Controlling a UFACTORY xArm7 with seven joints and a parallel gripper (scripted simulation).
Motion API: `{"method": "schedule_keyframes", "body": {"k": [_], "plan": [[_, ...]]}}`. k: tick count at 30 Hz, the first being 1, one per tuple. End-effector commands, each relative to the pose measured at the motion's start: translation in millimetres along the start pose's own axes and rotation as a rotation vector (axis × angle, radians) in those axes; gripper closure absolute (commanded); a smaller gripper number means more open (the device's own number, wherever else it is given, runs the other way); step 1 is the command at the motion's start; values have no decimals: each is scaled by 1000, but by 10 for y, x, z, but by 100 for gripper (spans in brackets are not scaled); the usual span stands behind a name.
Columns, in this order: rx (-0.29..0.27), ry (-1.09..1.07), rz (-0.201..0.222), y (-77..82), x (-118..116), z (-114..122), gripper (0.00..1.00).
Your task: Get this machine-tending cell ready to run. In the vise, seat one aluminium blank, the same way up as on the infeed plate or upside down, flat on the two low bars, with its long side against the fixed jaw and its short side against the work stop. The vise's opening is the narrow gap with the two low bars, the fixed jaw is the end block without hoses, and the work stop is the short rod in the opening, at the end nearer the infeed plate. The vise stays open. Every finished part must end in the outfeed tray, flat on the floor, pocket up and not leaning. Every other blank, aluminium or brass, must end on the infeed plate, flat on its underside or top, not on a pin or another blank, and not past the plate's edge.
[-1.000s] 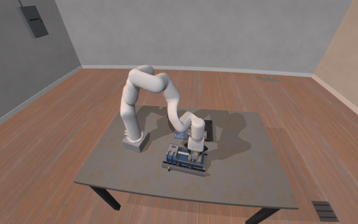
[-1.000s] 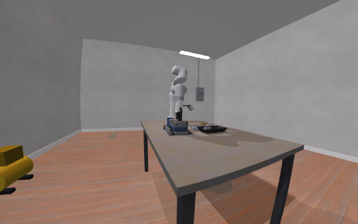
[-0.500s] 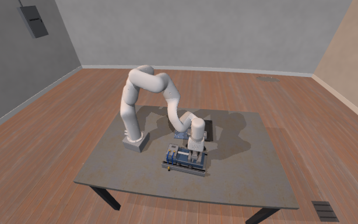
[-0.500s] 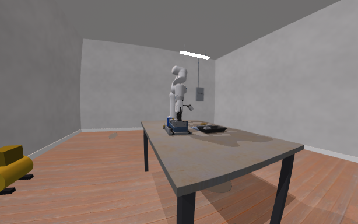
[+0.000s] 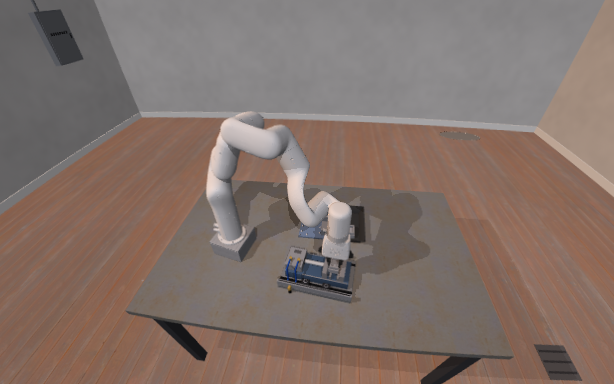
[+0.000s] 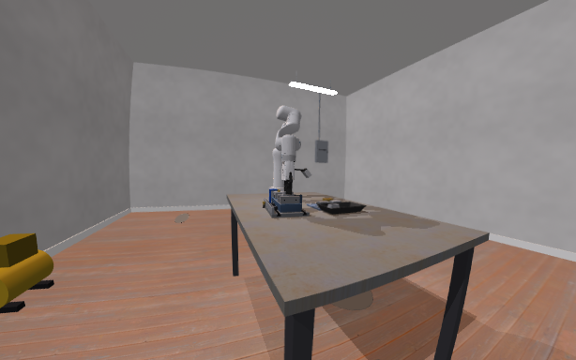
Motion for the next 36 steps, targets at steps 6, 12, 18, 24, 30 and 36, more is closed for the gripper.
{"method": "schedule_keyframes", "body": {"k": [6,12,18,24,30,36], "plan": [[0,0,4,15,12,3,100],[0,0,4,15,12,3,100],[0,0,4,15,12,3,100],[0,0,4,24,12,2,100],[0,0,4,51,12,2,100],[0,0,4,129,12,2,100]]}}
Point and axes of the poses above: the point where the finger pads meet when closed, its own y axis back along the fingers, its own x axis across the jaws, z = x × y, the point moved 6 cm from there along y, back along the fingers, and after that the axes turned 1 degree about y, right-handed, at the moved point
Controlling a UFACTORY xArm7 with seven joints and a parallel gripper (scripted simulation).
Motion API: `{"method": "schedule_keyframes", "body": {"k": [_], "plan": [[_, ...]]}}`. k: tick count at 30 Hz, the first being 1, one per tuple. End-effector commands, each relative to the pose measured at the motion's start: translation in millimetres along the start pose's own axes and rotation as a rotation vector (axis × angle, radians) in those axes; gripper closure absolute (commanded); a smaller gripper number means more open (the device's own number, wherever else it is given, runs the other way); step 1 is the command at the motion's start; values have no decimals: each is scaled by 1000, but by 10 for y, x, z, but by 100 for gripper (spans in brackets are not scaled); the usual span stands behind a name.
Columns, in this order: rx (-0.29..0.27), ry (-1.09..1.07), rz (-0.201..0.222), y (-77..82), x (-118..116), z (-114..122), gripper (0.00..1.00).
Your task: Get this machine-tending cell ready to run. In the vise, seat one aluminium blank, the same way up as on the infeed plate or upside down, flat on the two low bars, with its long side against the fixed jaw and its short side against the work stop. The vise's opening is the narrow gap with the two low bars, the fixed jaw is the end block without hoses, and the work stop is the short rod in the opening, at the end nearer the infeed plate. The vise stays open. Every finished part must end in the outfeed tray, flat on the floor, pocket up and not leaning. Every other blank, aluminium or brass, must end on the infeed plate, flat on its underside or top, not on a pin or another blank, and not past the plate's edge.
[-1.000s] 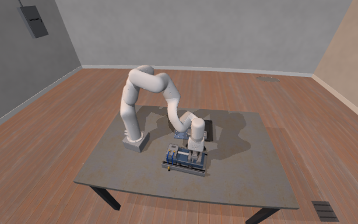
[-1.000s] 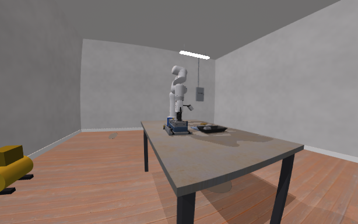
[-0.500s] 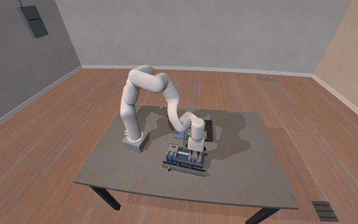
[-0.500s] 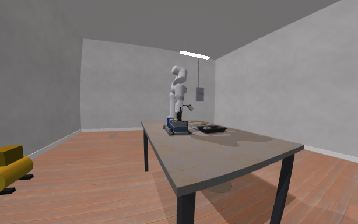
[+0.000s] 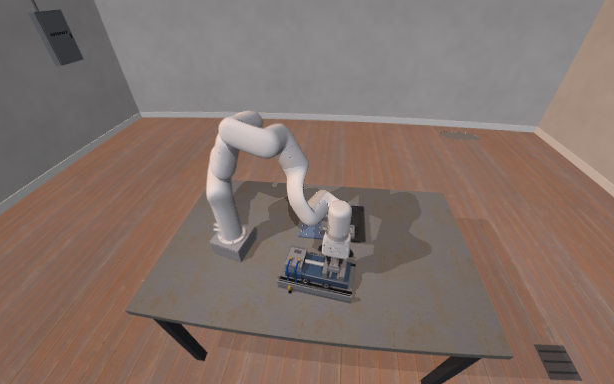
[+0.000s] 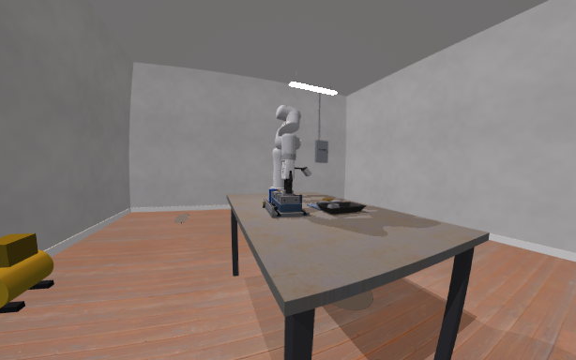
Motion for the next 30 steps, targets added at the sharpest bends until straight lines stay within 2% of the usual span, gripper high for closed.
{"method": "schedule_keyframes", "body": {"k": [1,19,30], "plan": [[0,0,5,76,14,3,100],[0,0,5,351,13,2,100],[0,0,5,404,13,2,100]]}}
Point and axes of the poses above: the point where the finger pads meet when closed, its own y axis back along the fingers, its own x axis across the jaws, z = x × y, the point moved 6 cm from there along y, back along the fingers, and after that the axes turned 1 degree about y, right-handed, at the moved point
